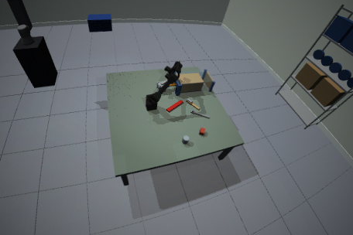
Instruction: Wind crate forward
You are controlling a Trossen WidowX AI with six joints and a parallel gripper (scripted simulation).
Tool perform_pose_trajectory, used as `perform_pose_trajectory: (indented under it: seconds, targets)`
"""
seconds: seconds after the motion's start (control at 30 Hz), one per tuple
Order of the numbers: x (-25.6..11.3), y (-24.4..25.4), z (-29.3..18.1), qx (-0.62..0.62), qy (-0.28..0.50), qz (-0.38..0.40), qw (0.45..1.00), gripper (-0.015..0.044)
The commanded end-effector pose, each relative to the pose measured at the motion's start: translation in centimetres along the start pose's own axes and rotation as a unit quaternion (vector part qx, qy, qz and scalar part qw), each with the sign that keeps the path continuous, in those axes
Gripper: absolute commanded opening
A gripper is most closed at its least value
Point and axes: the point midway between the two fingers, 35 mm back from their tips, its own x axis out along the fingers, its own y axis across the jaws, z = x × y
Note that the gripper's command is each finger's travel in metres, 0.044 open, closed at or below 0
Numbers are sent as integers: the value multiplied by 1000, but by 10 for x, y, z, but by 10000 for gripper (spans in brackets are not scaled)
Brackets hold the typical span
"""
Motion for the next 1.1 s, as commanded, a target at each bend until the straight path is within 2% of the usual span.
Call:
perform_pose_trajectory:
  seconds: [0.0, 1.07]
  targets:
    - [7, -3, 15, -3, -11, -1, 1000, 0]
    - [23, 1, 52, -3, -12, -1, 1000, 0]
